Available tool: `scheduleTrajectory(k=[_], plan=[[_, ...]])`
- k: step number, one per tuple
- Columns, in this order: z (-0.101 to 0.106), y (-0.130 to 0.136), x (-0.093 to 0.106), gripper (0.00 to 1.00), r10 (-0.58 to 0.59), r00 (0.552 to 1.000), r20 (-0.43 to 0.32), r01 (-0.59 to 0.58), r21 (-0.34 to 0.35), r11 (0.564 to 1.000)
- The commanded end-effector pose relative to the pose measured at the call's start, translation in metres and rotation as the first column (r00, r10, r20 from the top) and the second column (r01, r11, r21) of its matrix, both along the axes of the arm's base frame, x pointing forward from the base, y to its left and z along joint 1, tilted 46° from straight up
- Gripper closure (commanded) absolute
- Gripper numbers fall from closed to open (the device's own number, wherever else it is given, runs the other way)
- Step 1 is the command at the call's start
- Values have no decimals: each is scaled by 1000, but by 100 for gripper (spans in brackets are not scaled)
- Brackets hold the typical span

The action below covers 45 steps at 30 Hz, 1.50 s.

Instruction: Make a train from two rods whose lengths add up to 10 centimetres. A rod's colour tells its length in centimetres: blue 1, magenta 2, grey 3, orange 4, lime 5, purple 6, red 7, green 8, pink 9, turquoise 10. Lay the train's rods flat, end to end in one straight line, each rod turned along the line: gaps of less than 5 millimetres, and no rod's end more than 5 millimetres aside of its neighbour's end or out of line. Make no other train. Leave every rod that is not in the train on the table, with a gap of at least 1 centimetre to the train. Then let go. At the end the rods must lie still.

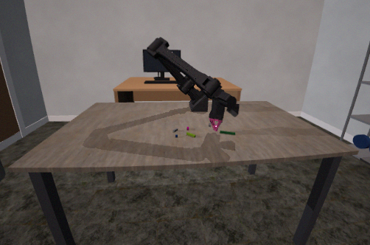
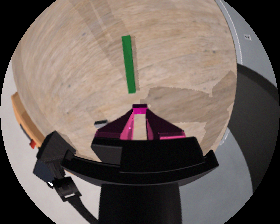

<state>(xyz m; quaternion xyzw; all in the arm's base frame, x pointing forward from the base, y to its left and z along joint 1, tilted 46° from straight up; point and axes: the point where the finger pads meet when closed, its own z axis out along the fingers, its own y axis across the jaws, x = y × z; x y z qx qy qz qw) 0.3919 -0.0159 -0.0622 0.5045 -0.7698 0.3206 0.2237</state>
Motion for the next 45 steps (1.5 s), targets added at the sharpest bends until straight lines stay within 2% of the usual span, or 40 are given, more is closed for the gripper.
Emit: scheduleTrajectory(k=[1, 8, 12, 13, 15, 20, 24, 27, 30, 32, 34, 36, 38, 39, 40, 41, 42, 44, 45], plan=[[28, 27, 29, 85, 6, 996, 85, -8, 21, 1000], [65, 65, 28, 85, 5, 996, 87, -8, 28, 1000], [75, 76, 28, 85, 5, 996, 88, -8, 29, 1000], [75, 61, 29, 85, -32, 996, 85, 30, 28, 999], [58, 54, 12, 85, -30, 999, 29, 30, 1, 1000], [60, 67, 9, 85, 5, 1000, 31, -5, 2, 1000], [60, 62, 9, 85, -9, 999, 31, 9, 2, 1000], [56, 67, 7, 85, -9, 999, 36, 9, -1, 1000], [52, 71, 4, 85, -56, 995, 86, 56, 3, 998], [48, 75, 3, 85, -112, 982, 150, 112, 11, 994], [48, 75, 3, 85, -112, 982, 150, 112, 11, 994], [43, 80, 2, 85, -187, 954, 233, 186, 29, 982], [43, 78, 2, 85, -192, 953, 233, 191, 28, 981], [43, 69, 3, 85, -214, 949, 233, 214, 27, 977], [40, 83, 1, 85, -230, 932, 279, 227, 42, 973], [40, 83, 1, 85, -231, 932, 279, 229, 42, 973], [37, 86, -1, 85, -274, 906, 324, 271, 55, 961], [37, 86, -1, 85, -274, 906, 324, 271, 54, 961], [34, 89, -3, 85, -320, 873, 369, 317, 71, 946]])
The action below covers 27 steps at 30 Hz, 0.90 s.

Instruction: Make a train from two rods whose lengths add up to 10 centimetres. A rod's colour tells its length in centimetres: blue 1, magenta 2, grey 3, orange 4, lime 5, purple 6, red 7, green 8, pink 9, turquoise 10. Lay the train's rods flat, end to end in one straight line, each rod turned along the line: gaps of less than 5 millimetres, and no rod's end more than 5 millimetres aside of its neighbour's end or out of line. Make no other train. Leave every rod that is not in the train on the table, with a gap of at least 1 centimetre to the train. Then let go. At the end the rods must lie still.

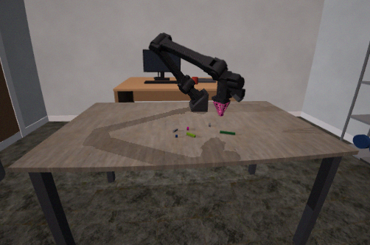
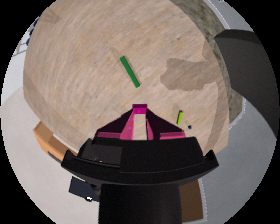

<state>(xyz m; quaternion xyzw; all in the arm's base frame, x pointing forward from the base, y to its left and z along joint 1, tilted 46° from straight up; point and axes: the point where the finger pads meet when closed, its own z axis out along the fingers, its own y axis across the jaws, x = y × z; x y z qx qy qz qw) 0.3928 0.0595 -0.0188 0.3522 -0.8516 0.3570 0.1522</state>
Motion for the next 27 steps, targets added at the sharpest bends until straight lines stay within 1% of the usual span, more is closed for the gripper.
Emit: scheduleTrajectory(k=[1, 2, 4, 6, 7, 8, 9, 11, 12, 14, 15, 17, 18, 19, 20, 23, 24, 25, 27], plan=[[-9, 14, -4, 85, -75, 992, 105, 75, 9, 997], [-9, 14, -3, 85, -75, 992, 105, 75, 8, 997], [-9, -1, -1, 85, -111, 988, 106, 111, 8, 994], [-9, -1, -1, 85, -111, 988, 106, 111, 8, 994], [-12, 17, -6, 85, -128, 979, 158, 127, 16, 992], [-12, 17, -6, 85, -128, 979, 158, 127, 16, 992], [-16, 20, -8, 85, -181, 960, 212, 180, 25, 983], [-16, 20, -8, 85, -181, 960, 212, 180, 25, 983], [-19, 23, -10, 85, -234, 935, 265, 233, 38, 972], [-19, 23, -10, 85, -234, 935, 265, 232, 37, 972], [-19, 12, -8, 85, -261, 928, 266, 261, 37, 965], [-19, 9, -7, 85, -267, 926, 266, 267, 36, 963], [-22, 26, -12, 85, -286, 905, 316, 284, 53, 957], [-22, 26, -12, 85, -286, 905, 316, 284, 53, 957], [-25, 29, -15, 85, -335, 869, 365, 332, 71, 940], [-25, 29, -15, 85, -335, 869, 365, 332, 71, 940], [-28, 32, -17, 85, -380, 829, 411, 378, 91, 921], [-28, 32, -17, 85, -380, 829, 411, 378, 91, 921], [-28, 19, -14, 85, -408, 815, 412, 409, 90, 908]])
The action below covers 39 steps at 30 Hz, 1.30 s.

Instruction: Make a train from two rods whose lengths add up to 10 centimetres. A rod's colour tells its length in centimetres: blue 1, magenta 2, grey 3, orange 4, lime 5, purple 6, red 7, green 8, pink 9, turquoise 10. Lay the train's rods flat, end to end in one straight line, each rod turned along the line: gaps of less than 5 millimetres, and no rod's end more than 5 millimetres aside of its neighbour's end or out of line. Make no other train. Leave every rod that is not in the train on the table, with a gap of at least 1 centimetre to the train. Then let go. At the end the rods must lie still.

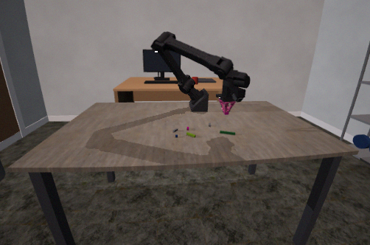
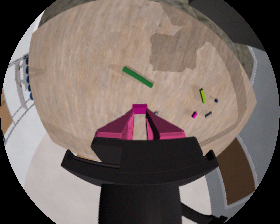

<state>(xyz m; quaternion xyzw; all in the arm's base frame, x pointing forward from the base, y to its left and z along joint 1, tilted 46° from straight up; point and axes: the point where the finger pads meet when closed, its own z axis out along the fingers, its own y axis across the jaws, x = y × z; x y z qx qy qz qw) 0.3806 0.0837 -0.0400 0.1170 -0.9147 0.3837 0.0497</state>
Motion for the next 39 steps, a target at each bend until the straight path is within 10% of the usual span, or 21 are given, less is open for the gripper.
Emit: scheduleTrajectory(k=[1, 19, 39], plan=[[-7, -6, -1, 85, -69, 996, 54, 69, 2, 998], [-26, 25, -19, 85, -345, 864, 368, 344, 69, 936], [-28, 12, -17, 85, -374, 848, 375, 377, 69, 924]])
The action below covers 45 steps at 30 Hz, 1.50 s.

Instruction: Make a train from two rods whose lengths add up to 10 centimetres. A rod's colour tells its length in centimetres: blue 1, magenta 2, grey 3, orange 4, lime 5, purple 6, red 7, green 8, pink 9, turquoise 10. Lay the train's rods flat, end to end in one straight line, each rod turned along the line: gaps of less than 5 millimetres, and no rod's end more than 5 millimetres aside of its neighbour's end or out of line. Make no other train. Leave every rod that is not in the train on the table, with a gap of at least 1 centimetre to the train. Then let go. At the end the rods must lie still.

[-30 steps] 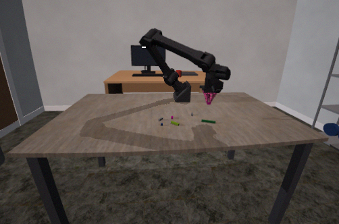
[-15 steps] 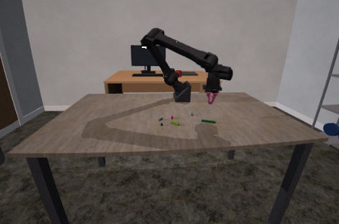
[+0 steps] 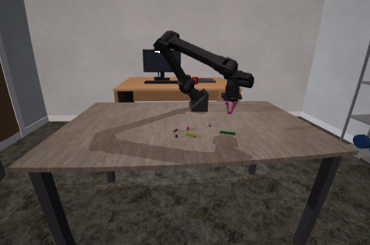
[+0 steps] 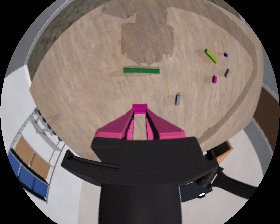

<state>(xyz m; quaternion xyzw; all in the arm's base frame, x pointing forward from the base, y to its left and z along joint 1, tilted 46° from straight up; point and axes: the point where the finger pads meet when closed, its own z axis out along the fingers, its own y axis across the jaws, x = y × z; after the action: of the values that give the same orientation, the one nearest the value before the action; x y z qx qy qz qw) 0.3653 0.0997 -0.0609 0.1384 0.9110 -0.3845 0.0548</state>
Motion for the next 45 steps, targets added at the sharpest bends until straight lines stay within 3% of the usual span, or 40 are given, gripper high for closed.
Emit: scheduleTrajectory(k=[1, 8, 23, 26, 30, 45], plan=[[-7, -7, -1, 85, -4, 1000, -4, 4, -2, 1000], [-16, -16, -1, 85, -1, 1000, -5, 1, -4, 1000], [-58, -60, -3, 85, -2, 1000, -6, 2, -5, 1000], [-60, -49, -5, 85, 35, 999, -6, -35, -5, 999], [-65, -67, -3, 85, -2, 1000, -6, 2, -5, 1000], [-66, -59, -4, 85, 19, 1000, -4, -19, -4, 1000]])
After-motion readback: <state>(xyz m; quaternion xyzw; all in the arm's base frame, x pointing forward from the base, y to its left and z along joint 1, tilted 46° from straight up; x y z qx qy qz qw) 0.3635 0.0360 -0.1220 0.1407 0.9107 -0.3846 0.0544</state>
